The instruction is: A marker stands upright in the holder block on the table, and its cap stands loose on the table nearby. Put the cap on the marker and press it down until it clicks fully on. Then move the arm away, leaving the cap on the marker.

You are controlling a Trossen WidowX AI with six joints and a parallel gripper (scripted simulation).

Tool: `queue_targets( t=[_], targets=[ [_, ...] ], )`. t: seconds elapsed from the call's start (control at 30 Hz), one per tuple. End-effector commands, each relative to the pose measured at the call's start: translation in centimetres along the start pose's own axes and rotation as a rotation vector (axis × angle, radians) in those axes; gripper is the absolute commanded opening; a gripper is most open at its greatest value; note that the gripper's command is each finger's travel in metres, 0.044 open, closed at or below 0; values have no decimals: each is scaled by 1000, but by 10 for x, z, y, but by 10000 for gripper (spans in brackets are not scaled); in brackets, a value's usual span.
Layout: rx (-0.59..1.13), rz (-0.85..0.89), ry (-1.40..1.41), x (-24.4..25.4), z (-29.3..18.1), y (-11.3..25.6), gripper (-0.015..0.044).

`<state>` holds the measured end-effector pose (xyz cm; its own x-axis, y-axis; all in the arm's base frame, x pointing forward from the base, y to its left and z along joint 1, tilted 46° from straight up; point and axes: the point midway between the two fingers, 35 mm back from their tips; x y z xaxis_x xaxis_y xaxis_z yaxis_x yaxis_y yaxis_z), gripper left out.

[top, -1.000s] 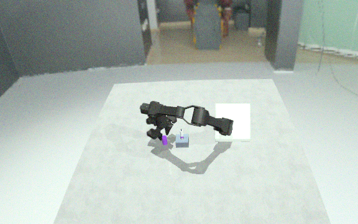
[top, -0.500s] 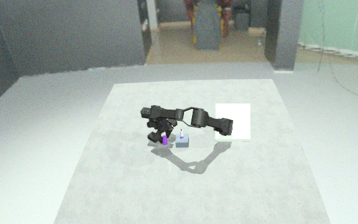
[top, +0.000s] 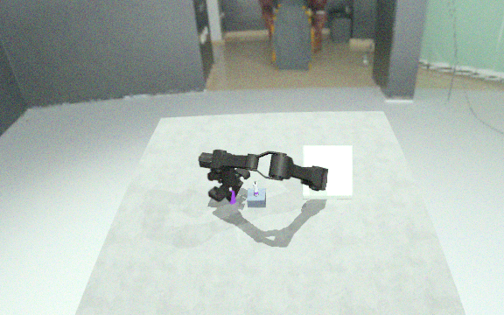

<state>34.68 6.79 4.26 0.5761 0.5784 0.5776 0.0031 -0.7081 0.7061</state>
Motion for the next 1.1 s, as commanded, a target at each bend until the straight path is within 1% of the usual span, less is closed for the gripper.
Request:
queue_targets(
  t=[0.0,0.03,0.07,0.7,0.9,1.07],
  targets=[
    [3,4,-3,0,0,0,31],
    [3,4,-3,0,0,1,5],
    [3,3,-3,0,0,3,0],
    [1,1,-4,-1,1,56,0],
    [1,-1,-5,-3,-1,62,0],
    [0,-9,-12,-14,-12,73,0]
  ],
)
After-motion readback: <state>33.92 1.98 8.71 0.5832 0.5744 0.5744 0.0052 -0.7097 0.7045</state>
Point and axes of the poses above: the point midway between the two fingers, 35 mm back from their tips, its own y axis back along the fingers, its own x axis across the jaws, z = x × y, and after that the axes turned 4 degrees about -y, right-handed
